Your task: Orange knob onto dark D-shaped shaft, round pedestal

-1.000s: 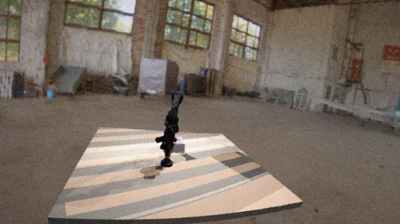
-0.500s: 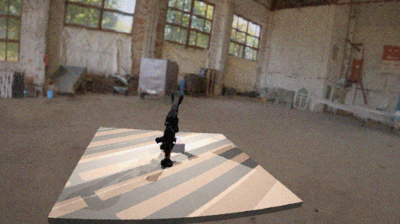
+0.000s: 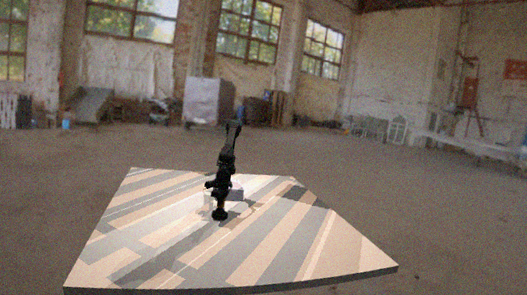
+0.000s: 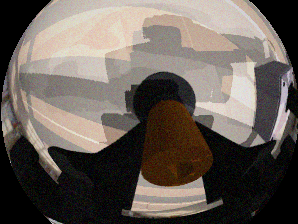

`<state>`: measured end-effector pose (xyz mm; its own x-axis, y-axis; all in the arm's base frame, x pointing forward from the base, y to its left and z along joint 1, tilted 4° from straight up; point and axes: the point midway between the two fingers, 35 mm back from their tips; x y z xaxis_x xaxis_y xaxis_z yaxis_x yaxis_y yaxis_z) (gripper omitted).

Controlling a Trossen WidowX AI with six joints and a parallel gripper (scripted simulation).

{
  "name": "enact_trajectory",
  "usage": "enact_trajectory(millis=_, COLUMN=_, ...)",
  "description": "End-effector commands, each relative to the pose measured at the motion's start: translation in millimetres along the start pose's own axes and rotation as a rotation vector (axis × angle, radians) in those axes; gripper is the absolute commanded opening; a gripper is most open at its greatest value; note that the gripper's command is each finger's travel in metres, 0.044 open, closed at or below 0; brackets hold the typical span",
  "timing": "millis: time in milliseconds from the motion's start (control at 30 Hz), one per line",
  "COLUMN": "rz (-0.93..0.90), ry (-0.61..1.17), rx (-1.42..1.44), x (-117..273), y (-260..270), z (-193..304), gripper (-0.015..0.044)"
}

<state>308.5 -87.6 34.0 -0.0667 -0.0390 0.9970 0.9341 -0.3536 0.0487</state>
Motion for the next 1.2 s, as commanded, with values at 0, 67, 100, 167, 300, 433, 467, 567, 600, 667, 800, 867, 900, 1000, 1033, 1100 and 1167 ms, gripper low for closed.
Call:
enact_trajectory(millis=0, rz=0.001, ry=0.0, rx=-0.026, x=-0.6, y=-0.2, z=-0.1, gripper=0.0)
enact_trajectory(millis=67, rz=0.001, ry=0.0, rx=-0.026, x=-0.6, y=-0.2, z=-0.1, gripper=0.0)
enact_trajectory(millis=100, rz=0.001, ry=0.0, rx=-0.026, x=-0.6, y=-0.2, z=-0.1, gripper=0.0)
enact_trajectory(millis=167, rz=0.001, ry=0.0, rx=-0.026, x=-0.6, y=-0.2, z=-0.1, gripper=0.0)
enact_trajectory(millis=300, rz=0.001, ry=0.0, rx=-0.018, x=-0.3, y=0.2, z=-0.1, gripper=0.0)
enact_trajectory(millis=433, rz=0.001, ry=0.0, rx=-0.018, x=-0.8, y=0.1, z=-0.2, gripper=0.0)
enact_trajectory(millis=467, rz=0.001, ry=0.0, rx=-0.013, x=-0.8, y=0.1, z=-0.2, gripper=0.0)
enact_trajectory(millis=567, rz=0.001, ry=0.0, rx=0.029, x=-0.8, y=0.0, z=-0.2, gripper=0.0)
enact_trajectory(millis=600, rz=0.001, ry=0.0, rx=0.041, x=-0.8, y=0.0, z=-0.2, gripper=0.0)
enact_trajectory(millis=667, rz=0.001, ry=0.0, rx=0.052, x=-0.8, y=0.0, z=-0.2, gripper=0.0)
enact_trajectory(millis=800, rz=0.001, ry=0.0, rx=0.024, x=-0.9, y=0.1, z=-0.2, gripper=0.0)
enact_trajectory(millis=867, rz=0.001, ry=0.0, rx=-0.014, x=-0.9, y=0.2, z=-0.1, gripper=0.0)
enact_trajectory(millis=900, rz=0.001, ry=0.0, rx=-0.028, x=-1.0, y=0.2, z=0.0, gripper=0.0)
enact_trajectory(millis=1000, rz=0.001, ry=0.0, rx=-0.032, x=-1.0, y=0.2, z=0.0, gripper=0.0)
enact_trajectory(millis=1033, rz=0.001, ry=0.0, rx=-0.037, x=-1.0, y=0.2, z=0.0, gripper=0.0)
enact_trajectory(millis=1100, rz=0.001, ry=0.0, rx=-0.06, x=-1.0, y=0.2, z=-0.1, gripper=0.0)
enact_trajectory(millis=1167, rz=0.001, ry=0.0, rx=-0.084, x=-1.3, y=0.1, z=-0.2, gripper=0.0)
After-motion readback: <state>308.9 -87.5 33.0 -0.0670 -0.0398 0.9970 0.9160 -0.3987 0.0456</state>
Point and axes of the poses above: the point midway between the two fingers, 35 mm back from their tips, its own x axis back along the fingers, its own y axis across the jaws, z = x × y, and after that the axes turned 7 degrees about x, right-handed
